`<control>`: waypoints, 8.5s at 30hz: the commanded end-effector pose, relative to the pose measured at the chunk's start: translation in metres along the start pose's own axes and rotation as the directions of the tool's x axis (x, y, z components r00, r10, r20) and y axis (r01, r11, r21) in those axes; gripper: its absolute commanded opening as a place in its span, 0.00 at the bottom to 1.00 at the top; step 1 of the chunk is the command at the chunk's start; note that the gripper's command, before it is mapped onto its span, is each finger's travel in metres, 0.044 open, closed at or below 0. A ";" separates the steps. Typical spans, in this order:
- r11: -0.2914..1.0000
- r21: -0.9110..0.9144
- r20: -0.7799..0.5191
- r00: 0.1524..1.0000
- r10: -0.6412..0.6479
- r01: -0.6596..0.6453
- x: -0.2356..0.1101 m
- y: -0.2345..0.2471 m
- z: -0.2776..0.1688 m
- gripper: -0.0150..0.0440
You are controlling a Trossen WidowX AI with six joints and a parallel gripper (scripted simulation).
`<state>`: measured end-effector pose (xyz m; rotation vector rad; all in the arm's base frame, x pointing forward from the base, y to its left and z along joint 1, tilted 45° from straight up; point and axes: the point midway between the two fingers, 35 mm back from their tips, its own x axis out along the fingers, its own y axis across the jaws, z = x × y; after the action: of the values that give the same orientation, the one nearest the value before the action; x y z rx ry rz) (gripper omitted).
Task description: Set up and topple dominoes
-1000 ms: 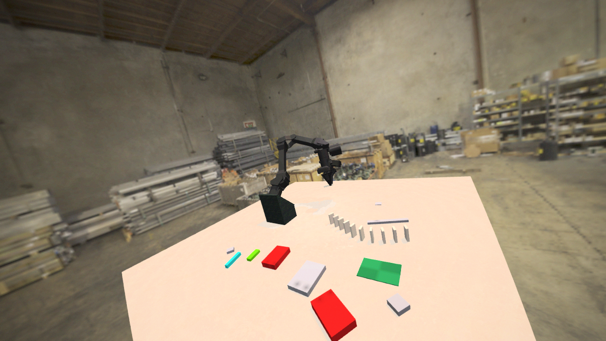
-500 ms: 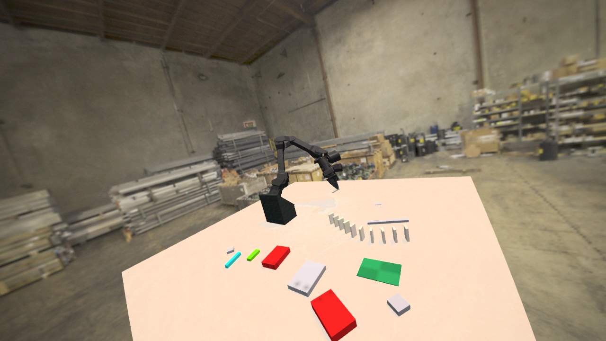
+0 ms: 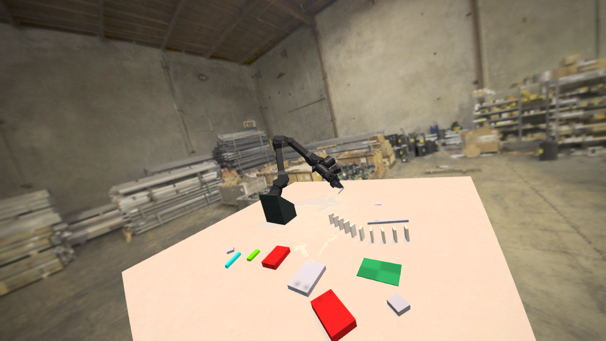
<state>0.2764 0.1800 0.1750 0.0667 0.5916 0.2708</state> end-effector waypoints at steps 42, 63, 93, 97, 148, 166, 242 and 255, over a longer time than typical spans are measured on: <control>0.766 0.616 0.577 0.768 -0.278 -0.185 -0.102 -0.010 -0.032 0.44; 0.765 0.616 0.577 0.768 -0.278 -0.186 -0.101 -0.008 -0.033 0.44; 0.754 0.628 0.569 0.773 -0.279 -0.191 -0.067 0.031 -0.054 0.44; 0.753 0.630 0.568 0.774 -0.279 -0.191 -0.061 0.035 -0.059 0.44; 0.745 0.638 0.564 0.777 -0.279 -0.194 -0.033 0.052 -0.089 1.00; 0.839 0.531 0.554 0.798 -0.238 -0.119 -0.039 0.030 -0.037 1.00; 0.769 0.613 -0.533 0.623 0.572 -0.182 -0.020 0.035 -0.060 1.00; 0.769 0.613 -0.533 0.623 0.573 -0.182 -0.014 0.041 -0.065 0.78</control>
<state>0.2201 0.2146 0.1367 0.6481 1.4227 0.5917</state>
